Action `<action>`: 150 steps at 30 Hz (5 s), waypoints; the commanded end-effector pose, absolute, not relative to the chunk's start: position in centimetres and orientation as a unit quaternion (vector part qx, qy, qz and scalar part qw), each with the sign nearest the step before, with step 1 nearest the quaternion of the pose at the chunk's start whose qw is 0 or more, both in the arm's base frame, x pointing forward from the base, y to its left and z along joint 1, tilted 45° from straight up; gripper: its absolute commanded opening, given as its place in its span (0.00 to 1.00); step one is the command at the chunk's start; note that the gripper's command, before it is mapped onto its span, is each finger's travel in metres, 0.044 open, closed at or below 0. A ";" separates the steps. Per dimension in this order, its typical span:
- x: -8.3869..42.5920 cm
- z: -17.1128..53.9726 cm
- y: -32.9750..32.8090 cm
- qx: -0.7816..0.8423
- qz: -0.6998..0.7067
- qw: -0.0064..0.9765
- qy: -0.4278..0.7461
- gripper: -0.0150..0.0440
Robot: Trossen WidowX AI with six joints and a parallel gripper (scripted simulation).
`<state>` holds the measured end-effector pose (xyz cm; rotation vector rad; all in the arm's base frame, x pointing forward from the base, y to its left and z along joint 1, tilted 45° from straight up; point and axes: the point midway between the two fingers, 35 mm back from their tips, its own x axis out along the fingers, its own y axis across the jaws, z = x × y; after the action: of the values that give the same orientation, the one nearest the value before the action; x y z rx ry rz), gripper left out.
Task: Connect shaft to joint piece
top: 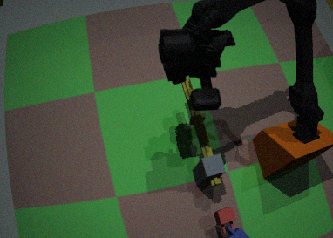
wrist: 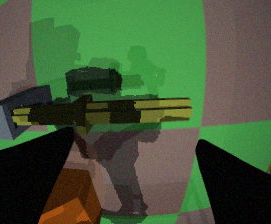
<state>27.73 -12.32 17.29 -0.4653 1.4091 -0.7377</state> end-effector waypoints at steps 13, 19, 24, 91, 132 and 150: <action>27.8 15.5 -14.3 -0.018 -0.492 0.699 0.519 1.00; 27.8 14.8 -15.0 0.054 -0.544 0.695 0.467 1.00; 27.8 14.3 -15.6 0.112 -0.584 0.686 0.420 1.00; 27.4 10.7 -19.3 0.274 -0.674 0.633 0.265 0.43; 27.4 10.8 -19.3 0.273 -0.675 0.633 0.262 0.37; 27.4 10.8 -19.3 0.273 -0.675 0.633 0.262 0.37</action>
<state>27.42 -19.32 10.80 0.6247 0.5998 -1.5436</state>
